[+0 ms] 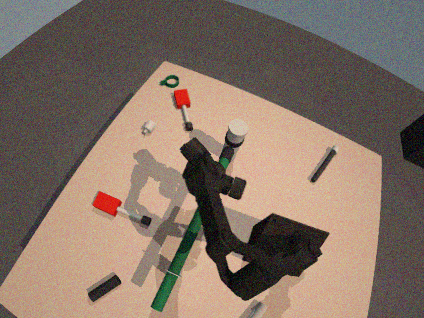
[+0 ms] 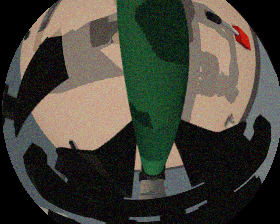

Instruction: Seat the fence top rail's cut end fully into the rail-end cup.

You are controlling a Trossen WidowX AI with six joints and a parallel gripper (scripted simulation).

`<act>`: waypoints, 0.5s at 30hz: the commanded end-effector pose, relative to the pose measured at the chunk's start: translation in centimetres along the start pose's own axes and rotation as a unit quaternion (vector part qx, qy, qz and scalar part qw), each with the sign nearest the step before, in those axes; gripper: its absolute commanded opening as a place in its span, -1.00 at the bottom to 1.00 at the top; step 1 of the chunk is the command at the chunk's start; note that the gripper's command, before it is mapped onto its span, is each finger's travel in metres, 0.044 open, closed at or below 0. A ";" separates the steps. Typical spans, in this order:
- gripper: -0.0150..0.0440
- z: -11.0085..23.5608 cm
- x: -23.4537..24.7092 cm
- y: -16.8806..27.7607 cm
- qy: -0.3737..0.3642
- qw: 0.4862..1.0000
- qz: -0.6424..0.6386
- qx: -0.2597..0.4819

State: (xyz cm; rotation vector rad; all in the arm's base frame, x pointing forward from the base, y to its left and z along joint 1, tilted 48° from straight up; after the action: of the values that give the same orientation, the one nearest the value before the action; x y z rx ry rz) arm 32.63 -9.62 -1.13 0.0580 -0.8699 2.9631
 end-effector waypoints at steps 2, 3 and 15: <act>-0.22 0.0 0.0 0.0 0.000 1.000 -0.001 0.000; -0.14 0.0 0.0 0.0 0.000 1.000 -0.001 0.000; 0.93 2.1 0.0 -1.2 0.000 1.000 0.000 0.000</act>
State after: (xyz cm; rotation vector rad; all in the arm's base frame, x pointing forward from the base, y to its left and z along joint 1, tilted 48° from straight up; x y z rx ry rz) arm 32.46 -9.61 -0.09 0.0806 -0.8774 2.9543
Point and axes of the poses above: the point midway between the two fingers, 35 mm back from their tips, its own z axis back along the fingers, its own x axis across the jaws, y = z × x, the point moved 7 cm from there along z, back along the fingers, and after that the axes turned 3 degrees about -z, right-handed, at the moved point
